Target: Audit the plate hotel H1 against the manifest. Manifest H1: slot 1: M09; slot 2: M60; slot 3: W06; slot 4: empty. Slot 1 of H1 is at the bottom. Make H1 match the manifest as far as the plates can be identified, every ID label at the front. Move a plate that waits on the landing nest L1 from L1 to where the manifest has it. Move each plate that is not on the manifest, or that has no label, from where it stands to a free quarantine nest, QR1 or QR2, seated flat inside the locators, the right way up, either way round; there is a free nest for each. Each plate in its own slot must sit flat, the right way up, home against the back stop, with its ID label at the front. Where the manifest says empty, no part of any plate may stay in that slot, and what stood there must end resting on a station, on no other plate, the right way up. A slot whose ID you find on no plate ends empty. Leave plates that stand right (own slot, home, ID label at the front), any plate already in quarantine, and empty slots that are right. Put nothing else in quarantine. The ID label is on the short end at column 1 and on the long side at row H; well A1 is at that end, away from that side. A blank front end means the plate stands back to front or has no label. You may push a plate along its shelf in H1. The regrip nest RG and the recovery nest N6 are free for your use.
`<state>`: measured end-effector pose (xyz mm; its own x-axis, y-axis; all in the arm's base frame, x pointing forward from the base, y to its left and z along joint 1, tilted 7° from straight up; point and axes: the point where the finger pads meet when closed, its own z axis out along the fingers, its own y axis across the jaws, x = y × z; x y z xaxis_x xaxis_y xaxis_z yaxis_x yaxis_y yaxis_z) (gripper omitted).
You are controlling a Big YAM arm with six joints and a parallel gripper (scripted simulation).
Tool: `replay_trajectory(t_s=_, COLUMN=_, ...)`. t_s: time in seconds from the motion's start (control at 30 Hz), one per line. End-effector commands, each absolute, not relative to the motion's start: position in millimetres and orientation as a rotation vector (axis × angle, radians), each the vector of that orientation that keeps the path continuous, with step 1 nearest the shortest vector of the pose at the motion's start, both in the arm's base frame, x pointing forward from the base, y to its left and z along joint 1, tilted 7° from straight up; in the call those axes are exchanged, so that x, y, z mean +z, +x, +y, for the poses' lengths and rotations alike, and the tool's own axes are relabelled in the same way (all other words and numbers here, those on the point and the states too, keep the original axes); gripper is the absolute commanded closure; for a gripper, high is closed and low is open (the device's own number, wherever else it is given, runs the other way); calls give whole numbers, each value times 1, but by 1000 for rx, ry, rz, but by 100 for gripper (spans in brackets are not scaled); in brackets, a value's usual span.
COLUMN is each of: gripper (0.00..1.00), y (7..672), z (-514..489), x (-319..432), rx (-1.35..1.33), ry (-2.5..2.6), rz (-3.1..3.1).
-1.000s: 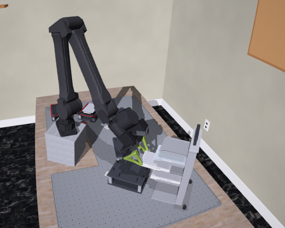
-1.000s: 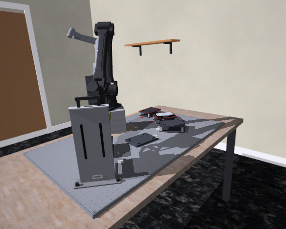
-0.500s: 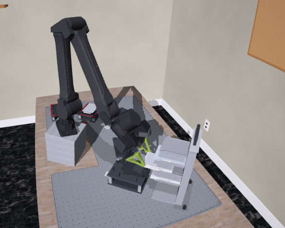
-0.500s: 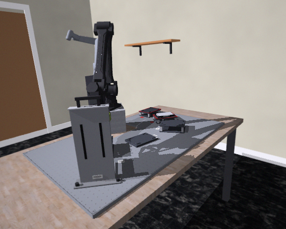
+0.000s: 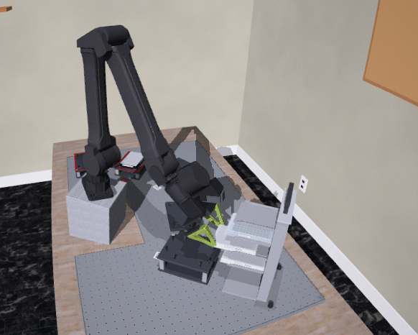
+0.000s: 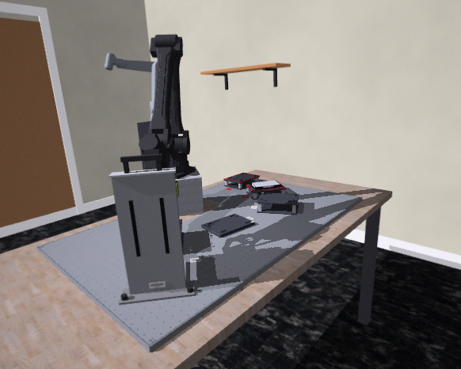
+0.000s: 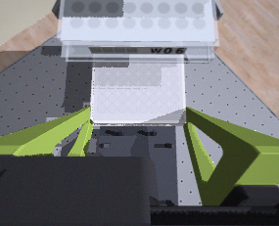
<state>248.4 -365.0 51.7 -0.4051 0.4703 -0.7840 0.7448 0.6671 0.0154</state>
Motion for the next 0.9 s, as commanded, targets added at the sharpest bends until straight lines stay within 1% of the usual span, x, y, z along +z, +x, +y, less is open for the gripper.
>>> replay_trajectory(t_s=0.0, gripper=14, y=254, z=-369, x=54, rx=-442, ry=926, rz=2055)
replay_trajectory(t_s=0.13, gripper=14, y=265, z=-383, x=67, rx=-458, ry=908, rz=2029)
replay_trajectory(t_s=0.27, gripper=14, y=265, z=-382, x=63, rx=-454, ry=911, rz=2034)
replay_trajectory(t_s=0.3, gripper=0, y=268, z=-385, x=63, rx=-457, ry=909, rz=2030)
replay_trajectory(t_s=0.37, gripper=0, y=259, z=-380, x=60, rx=-455, ry=919, rz=2044)
replay_trajectory(t_s=0.87, gripper=0, y=259, z=-380, x=60, rx=-455, ry=919, rz=2044)
